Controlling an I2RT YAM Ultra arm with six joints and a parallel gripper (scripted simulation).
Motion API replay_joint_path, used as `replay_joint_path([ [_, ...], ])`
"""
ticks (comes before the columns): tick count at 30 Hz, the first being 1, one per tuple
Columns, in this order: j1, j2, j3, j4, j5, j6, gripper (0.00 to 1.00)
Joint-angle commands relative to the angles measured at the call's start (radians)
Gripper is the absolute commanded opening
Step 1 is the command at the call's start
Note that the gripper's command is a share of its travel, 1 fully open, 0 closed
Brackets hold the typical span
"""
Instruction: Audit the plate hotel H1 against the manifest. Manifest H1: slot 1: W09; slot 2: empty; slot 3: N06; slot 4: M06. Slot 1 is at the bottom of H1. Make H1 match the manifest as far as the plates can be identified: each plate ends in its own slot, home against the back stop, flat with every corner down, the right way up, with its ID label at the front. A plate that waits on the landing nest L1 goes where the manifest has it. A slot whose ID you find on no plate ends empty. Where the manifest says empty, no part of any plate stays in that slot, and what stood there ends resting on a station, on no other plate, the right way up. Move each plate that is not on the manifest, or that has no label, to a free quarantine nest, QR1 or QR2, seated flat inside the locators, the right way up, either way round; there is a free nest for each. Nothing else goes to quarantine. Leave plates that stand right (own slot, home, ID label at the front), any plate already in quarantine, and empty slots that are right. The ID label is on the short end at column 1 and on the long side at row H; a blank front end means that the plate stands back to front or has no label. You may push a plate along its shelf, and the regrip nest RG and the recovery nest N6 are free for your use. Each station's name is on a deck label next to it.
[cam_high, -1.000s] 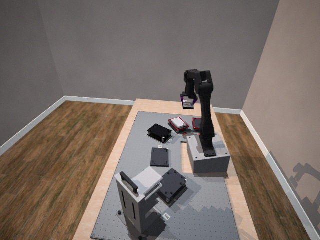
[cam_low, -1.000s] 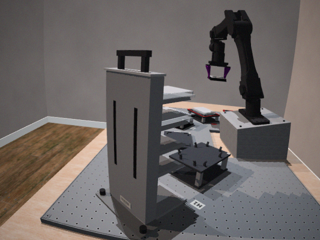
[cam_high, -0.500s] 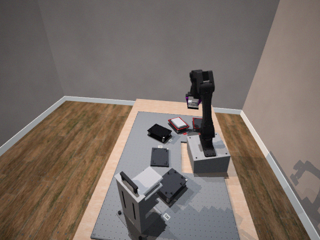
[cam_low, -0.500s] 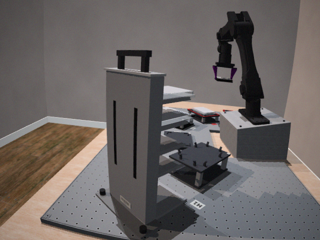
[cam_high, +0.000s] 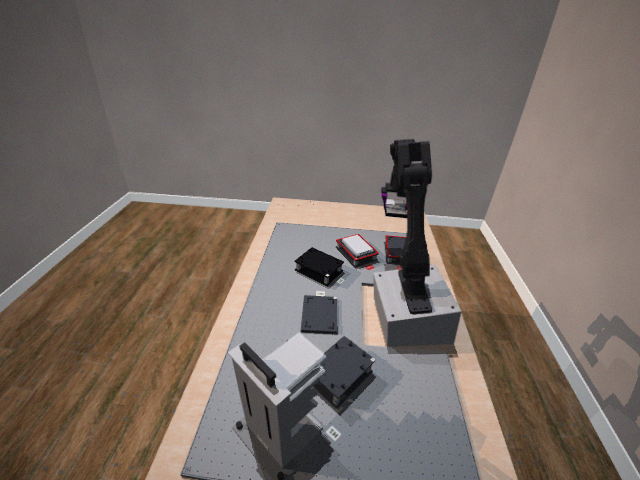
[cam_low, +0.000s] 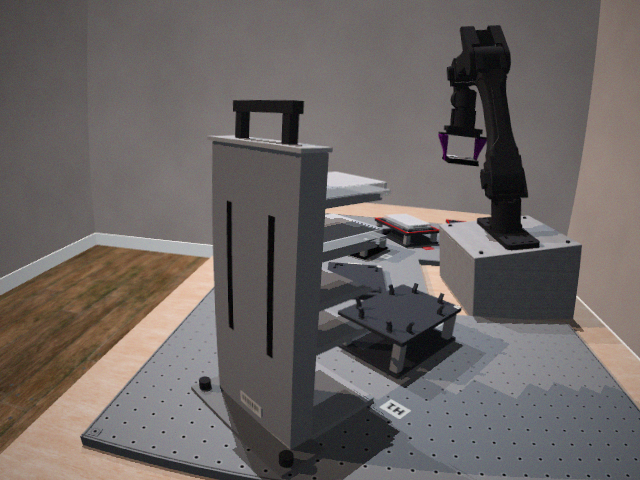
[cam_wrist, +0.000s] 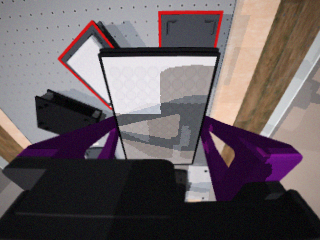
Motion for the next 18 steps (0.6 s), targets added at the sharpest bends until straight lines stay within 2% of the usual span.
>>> replay_joint_path([
  [1,-0.03,0.002,0.026,-0.001,0.001,-0.043,0.86],
  [18,-0.148,0.093,0.126,-0.029,0.006,-0.162,0.86],
])
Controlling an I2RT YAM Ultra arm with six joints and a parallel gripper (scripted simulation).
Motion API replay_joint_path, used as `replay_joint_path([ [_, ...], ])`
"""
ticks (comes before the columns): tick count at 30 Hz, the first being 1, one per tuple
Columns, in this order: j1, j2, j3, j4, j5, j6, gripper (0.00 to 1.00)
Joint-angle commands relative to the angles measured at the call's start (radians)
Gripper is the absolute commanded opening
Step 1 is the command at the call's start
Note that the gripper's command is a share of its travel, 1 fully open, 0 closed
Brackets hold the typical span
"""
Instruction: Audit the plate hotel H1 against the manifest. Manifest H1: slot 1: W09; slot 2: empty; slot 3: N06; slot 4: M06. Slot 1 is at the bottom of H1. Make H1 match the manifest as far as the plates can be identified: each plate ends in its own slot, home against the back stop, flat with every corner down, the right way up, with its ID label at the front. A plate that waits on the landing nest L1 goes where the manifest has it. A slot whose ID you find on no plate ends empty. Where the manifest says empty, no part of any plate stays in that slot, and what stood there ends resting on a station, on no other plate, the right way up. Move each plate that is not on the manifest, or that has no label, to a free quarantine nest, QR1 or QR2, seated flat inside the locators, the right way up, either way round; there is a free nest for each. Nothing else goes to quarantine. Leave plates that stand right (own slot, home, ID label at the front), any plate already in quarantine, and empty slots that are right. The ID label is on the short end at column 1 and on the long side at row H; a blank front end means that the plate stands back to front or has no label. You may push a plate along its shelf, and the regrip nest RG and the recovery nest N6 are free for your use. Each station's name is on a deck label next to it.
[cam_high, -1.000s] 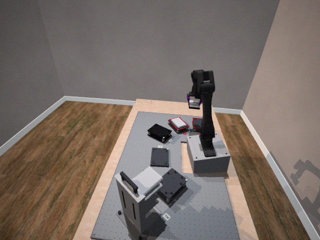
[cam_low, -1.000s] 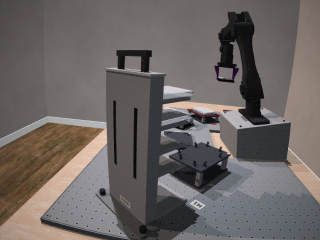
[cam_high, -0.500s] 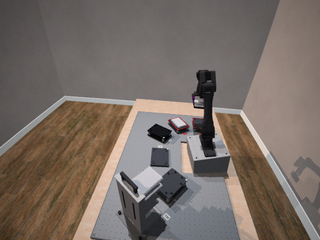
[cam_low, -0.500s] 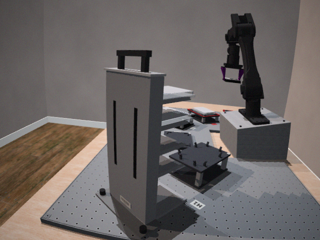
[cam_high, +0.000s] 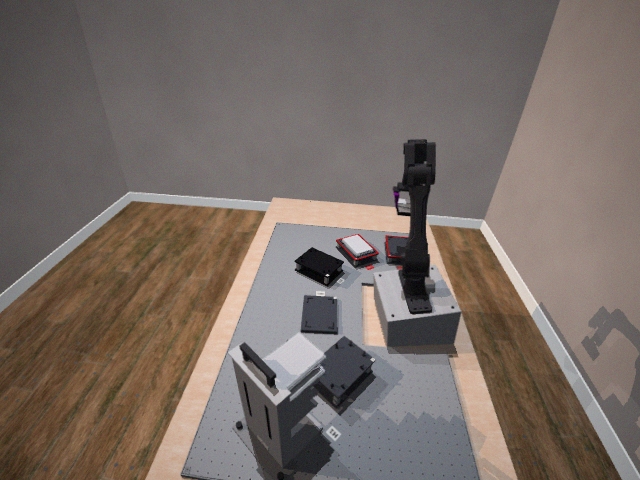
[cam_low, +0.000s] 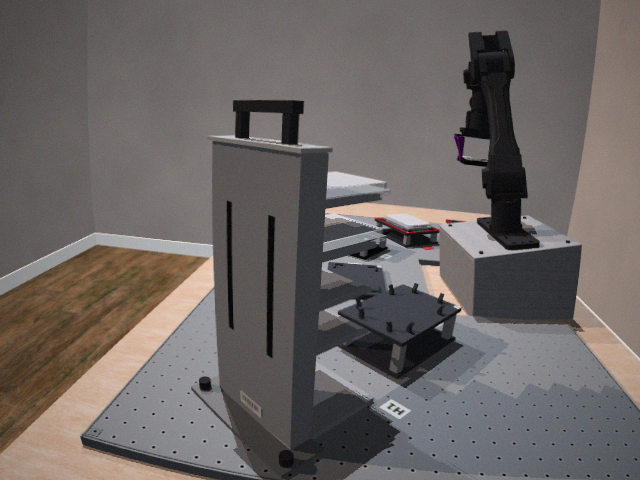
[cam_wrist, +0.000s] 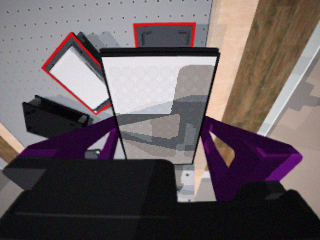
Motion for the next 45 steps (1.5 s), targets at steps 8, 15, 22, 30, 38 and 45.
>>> replay_joint_path([
  [8,-0.021,0.003,-0.019,0.05,0.001,-0.032,0.86],
  [15,-0.016,0.008,-0.065,0.101,0.001,-0.027,0.86],
  [22,-0.01,0.021,-0.12,0.169,0.001,-0.02,0.86],
  [30,-0.003,0.034,-0.163,0.227,0.0,-0.014,0.86],
  [38,0.005,0.054,-0.219,0.304,0.0,-0.006,0.86],
  [45,0.01,0.071,-0.248,0.351,0.0,0.0,0.86],
])
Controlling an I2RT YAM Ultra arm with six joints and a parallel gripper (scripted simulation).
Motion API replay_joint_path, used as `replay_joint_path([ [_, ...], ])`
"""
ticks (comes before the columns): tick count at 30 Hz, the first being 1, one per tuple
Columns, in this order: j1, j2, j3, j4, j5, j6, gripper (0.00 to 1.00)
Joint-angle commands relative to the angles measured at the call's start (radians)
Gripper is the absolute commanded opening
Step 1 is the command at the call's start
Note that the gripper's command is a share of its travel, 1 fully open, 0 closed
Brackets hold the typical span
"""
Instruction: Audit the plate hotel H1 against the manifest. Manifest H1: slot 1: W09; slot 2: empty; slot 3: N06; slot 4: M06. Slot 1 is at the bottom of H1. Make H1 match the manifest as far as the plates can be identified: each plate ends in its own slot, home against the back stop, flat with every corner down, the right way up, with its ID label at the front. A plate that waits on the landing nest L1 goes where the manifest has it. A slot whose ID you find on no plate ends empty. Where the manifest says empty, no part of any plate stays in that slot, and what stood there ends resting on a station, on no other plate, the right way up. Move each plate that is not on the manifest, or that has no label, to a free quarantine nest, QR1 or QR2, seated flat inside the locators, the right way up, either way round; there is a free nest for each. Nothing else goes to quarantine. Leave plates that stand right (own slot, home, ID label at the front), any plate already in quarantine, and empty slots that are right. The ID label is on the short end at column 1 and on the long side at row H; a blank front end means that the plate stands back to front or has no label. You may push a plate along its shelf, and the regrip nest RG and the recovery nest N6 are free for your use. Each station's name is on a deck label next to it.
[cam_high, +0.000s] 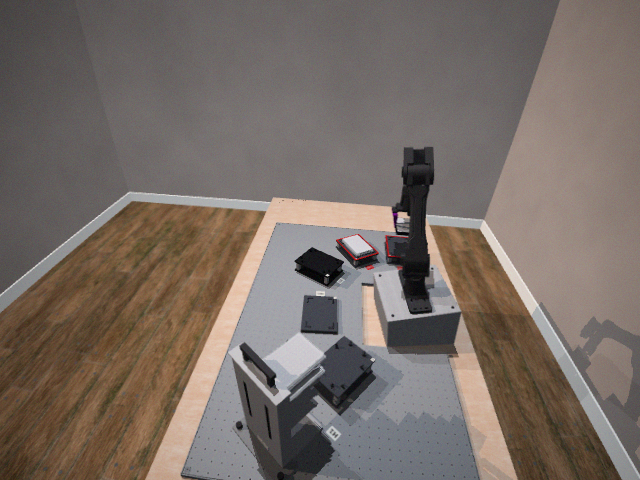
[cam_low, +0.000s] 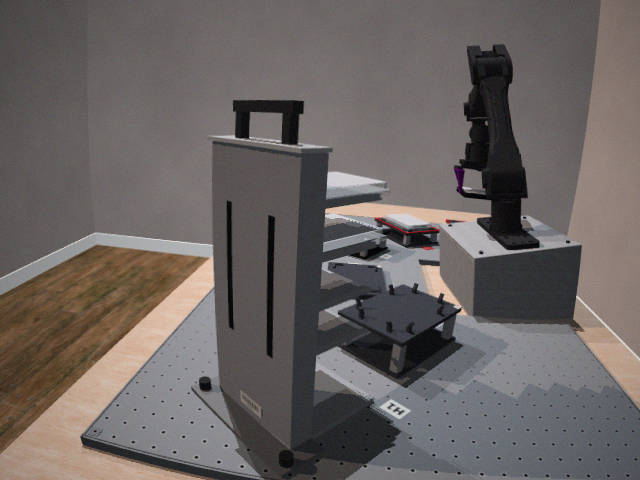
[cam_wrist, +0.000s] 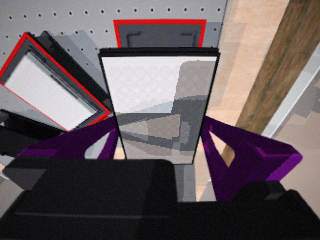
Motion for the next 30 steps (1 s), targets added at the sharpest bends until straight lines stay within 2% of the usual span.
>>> replay_joint_path([
  [1,-0.001,-0.008,0.001,0.041,-0.001,0.006,0.86],
  [12,0.01,0.032,-0.058,0.142,-0.001,0.017,0.86],
  [30,0.011,0.024,-0.071,0.147,-0.001,0.018,0.86],
])
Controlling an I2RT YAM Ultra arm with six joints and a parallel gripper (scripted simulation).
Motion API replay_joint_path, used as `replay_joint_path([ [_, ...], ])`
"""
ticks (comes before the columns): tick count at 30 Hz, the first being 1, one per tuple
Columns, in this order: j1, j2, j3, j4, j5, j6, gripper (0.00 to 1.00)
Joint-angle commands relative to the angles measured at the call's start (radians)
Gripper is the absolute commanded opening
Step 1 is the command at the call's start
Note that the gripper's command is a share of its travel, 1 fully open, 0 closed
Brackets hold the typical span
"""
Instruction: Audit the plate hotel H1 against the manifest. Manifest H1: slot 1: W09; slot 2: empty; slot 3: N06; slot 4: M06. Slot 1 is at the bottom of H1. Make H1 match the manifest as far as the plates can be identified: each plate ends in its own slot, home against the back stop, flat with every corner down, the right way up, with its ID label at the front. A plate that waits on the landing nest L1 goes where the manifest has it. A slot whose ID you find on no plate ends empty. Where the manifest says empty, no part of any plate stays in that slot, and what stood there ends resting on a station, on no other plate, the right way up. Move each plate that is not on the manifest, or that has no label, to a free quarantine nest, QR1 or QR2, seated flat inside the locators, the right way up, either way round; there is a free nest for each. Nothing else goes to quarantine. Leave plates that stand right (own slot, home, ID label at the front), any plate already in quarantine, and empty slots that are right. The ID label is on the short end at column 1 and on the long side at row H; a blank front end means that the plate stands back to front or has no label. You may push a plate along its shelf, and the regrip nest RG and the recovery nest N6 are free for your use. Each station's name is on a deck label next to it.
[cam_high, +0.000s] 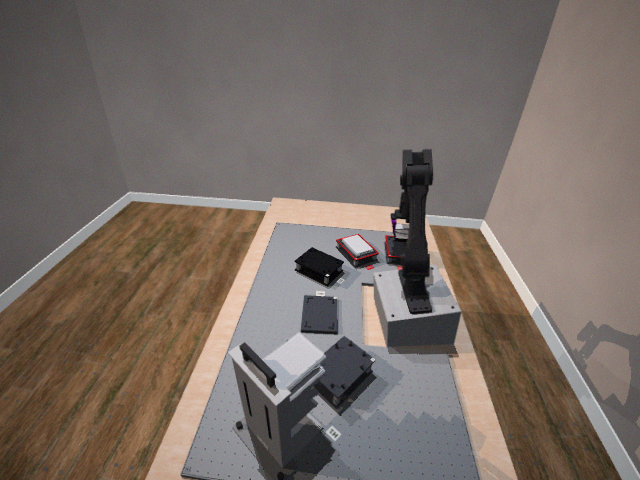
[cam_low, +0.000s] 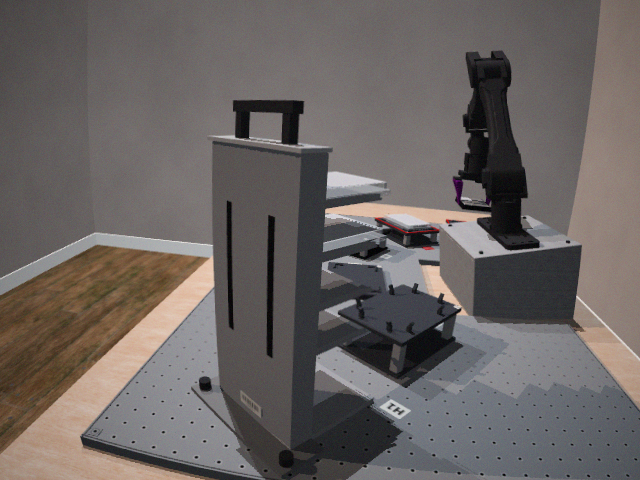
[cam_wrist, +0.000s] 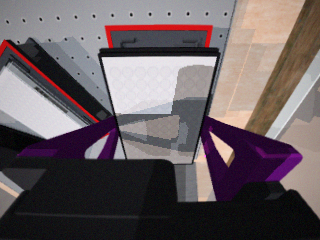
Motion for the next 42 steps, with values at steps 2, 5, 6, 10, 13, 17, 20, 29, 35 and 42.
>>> replay_joint_path([
  [2,-0.001,-0.02,0.003,0.006,0.0,0.003,0.86],
  [5,-0.001,-0.02,0.002,0.006,0.0,0.003,0.86],
  [6,-0.001,-0.02,0.001,0.006,0.0,0.003,0.86],
  [10,-0.001,-0.022,-0.001,0.007,0.0,0.003,0.86],
  [13,0.0,-0.023,-0.003,0.008,0.0,0.003,0.86],
  [17,0.001,-0.019,-0.009,0.017,0.0,0.004,0.86],
  [20,0.001,-0.017,-0.011,0.022,0.0,0.005,0.86],
  [29,0.004,-0.009,-0.021,0.04,-0.001,0.007,0.86],
  [35,0.005,-0.003,-0.029,0.054,-0.001,0.008,0.86],
  [42,0.006,0.002,-0.036,0.066,-0.001,0.01,0.86],
])
